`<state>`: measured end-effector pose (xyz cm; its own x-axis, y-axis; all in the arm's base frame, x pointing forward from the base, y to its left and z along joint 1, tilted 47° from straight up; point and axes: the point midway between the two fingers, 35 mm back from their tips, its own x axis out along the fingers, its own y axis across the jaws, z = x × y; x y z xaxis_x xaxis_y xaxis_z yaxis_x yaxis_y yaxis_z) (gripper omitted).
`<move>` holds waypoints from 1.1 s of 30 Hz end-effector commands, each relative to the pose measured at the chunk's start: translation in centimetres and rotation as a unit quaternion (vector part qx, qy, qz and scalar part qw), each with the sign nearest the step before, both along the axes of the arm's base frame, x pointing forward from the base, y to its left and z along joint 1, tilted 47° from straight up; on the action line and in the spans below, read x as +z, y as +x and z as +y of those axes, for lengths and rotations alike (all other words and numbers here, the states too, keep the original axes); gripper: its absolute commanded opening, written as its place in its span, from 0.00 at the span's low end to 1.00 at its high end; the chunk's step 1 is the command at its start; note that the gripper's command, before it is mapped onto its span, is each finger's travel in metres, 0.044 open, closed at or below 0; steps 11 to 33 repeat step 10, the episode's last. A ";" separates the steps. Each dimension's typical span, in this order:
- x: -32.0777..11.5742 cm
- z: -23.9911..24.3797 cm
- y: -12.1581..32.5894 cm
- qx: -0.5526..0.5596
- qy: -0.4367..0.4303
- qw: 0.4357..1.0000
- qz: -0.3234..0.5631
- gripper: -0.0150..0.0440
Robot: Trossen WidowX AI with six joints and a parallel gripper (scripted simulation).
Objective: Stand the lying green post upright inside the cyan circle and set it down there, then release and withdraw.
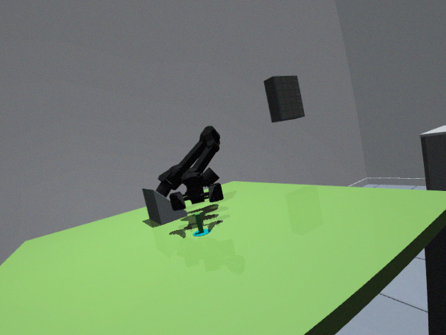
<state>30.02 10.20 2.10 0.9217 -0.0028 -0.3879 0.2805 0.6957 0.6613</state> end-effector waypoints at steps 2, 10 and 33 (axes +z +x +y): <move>1.2 -1.6 0.1 0.001 -0.003 1.000 0.002 0.93; 2.8 -3.6 0.1 0.001 -0.004 1.000 -0.003 0.93; 2.8 -3.6 0.1 0.001 -0.004 1.000 -0.003 0.93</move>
